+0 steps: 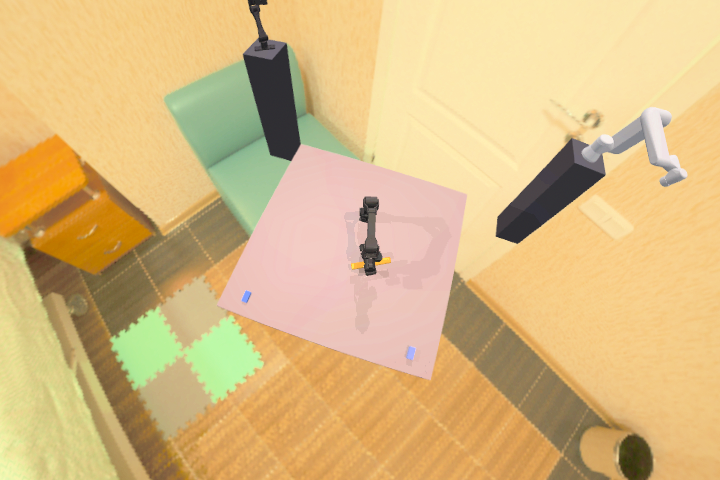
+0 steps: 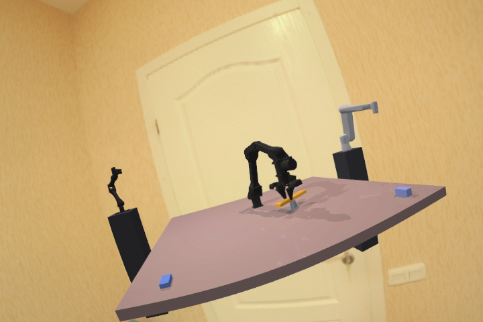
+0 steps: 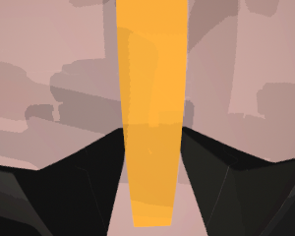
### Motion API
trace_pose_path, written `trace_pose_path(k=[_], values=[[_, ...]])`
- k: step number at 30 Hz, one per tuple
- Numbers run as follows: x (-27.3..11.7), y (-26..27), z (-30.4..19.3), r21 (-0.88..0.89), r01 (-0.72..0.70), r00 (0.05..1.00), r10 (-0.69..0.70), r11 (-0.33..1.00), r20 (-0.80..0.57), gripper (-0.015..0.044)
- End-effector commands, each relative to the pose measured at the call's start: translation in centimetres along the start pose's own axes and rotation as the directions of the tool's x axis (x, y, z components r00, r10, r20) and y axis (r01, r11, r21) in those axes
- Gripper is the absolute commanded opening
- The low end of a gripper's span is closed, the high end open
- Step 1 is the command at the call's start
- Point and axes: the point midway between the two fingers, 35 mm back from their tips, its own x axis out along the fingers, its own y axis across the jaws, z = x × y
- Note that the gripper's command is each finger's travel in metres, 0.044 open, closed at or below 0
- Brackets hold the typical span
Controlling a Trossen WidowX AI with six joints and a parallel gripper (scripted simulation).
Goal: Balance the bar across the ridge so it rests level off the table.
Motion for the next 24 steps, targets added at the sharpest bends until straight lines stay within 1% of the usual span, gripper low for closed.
trace_pose_path(k=[1,21,22,24], values=[[0.00,0.00,0.00,0.000,0.000,1.000,0.000,1.000,0.000,0.0169],[0.00,0.00,0.00,0.000,0.000,1.000,0.000,1.000,0.000,0.0173],[0.00,0.00,0.00,0.000,0.000,1.000,0.000,1.000,0.000,0.0185],[0.00,0.00,0.00,0.000,0.000,1.000,0.000,1.000,0.000,0.0185]])
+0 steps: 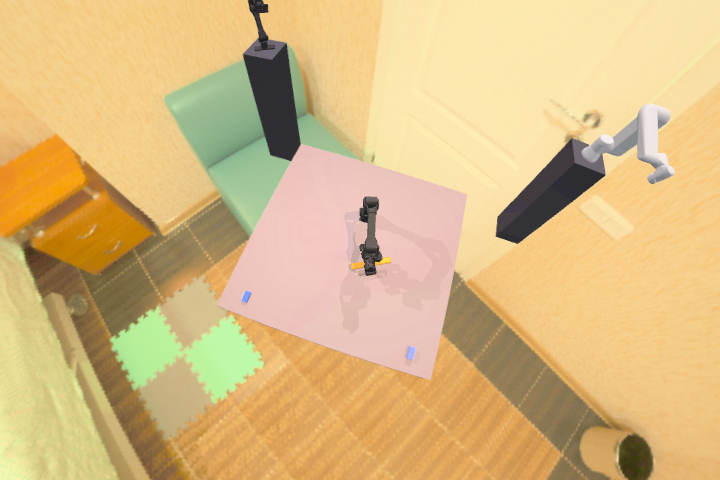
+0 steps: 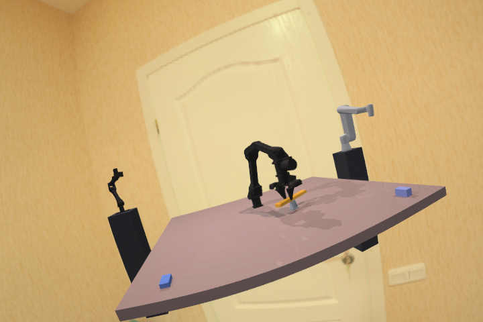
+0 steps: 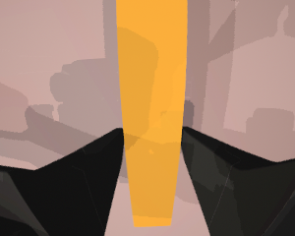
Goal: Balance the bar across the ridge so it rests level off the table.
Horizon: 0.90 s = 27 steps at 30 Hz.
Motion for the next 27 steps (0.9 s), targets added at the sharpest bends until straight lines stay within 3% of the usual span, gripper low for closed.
trace_pose_path(k=[1,9,19,23,27], values=[[0.0,0.0,0.0,0.000,0.000,1.000,0.000,1.000,0.000,0.0185],[0.0,0.0,0.0,0.000,0.000,1.000,0.000,1.000,0.000,0.0185],[0.0,0.0,0.0,0.000,0.000,1.000,0.000,1.000,0.000,0.0440],[-0.7,-0.1,0.0,0.000,0.000,1.000,0.000,1.000,0.000,0.0440],[-5.0,-0.5,-0.1,0.000,0.000,1.000,0.000,1.000,0.000,0.0440]])
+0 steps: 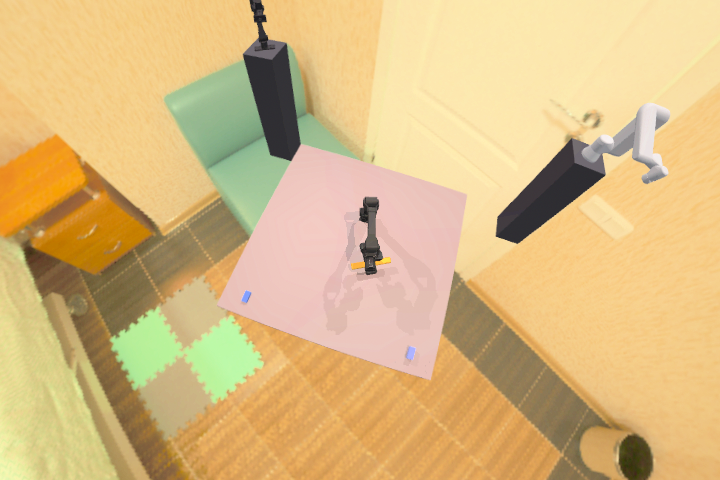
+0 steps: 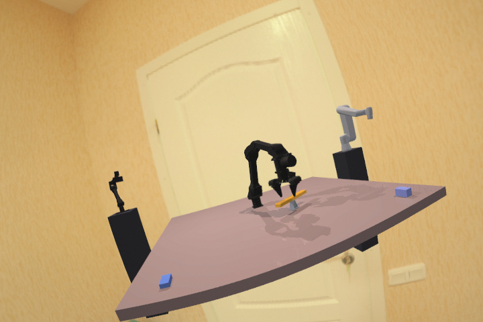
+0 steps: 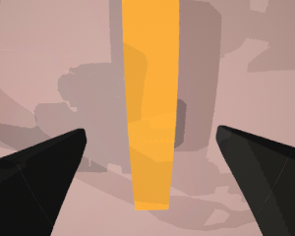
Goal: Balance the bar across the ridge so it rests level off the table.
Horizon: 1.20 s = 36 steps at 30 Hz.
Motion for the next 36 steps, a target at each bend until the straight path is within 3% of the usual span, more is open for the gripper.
trace_pose_path(k=[1,6,36], values=[[-4.2,-0.3,-0.1,0.001,0.011,1.000,-0.011,1.000,-0.002,0.0440],[-8.0,0.2,0.0,0.001,0.010,1.000,-0.010,1.000,-0.002,0.0440],[-8.0,0.2,0.0,0.001,0.010,1.000,-0.010,1.000,-0.002,0.0440]])
